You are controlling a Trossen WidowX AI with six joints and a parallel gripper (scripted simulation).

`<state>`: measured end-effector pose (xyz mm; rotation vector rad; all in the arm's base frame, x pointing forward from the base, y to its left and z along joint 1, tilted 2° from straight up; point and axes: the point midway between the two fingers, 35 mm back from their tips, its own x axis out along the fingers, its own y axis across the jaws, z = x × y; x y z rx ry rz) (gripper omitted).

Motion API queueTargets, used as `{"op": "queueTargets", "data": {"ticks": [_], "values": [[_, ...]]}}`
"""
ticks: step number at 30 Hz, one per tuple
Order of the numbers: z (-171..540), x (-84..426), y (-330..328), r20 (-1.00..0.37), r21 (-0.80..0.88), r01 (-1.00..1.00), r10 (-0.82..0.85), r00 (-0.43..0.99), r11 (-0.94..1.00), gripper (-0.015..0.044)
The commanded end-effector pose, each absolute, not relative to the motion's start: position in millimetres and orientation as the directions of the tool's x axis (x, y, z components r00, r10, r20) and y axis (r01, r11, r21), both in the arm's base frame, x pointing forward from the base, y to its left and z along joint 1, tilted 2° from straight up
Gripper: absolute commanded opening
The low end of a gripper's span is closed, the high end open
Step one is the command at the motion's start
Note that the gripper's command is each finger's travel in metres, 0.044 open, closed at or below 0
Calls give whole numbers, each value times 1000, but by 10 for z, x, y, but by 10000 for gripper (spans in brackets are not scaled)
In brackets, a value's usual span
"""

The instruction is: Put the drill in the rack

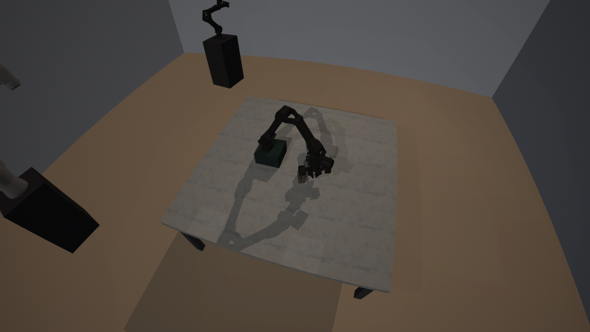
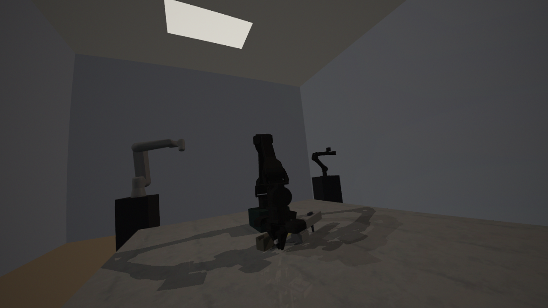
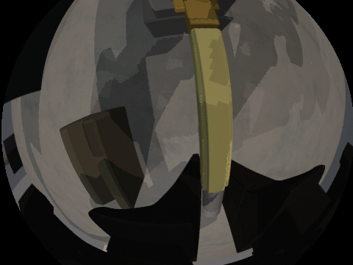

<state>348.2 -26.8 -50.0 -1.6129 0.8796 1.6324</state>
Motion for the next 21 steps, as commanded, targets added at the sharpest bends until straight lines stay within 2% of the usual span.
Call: {"op": "queueTargets", "data": {"ticks": [1,21], "values": [[-507,3519,-330,-1000,11,-835,-2,-12,-550,0],[-476,3622,-491,-1000,11,-835,-4,-11,-550,0]]}}
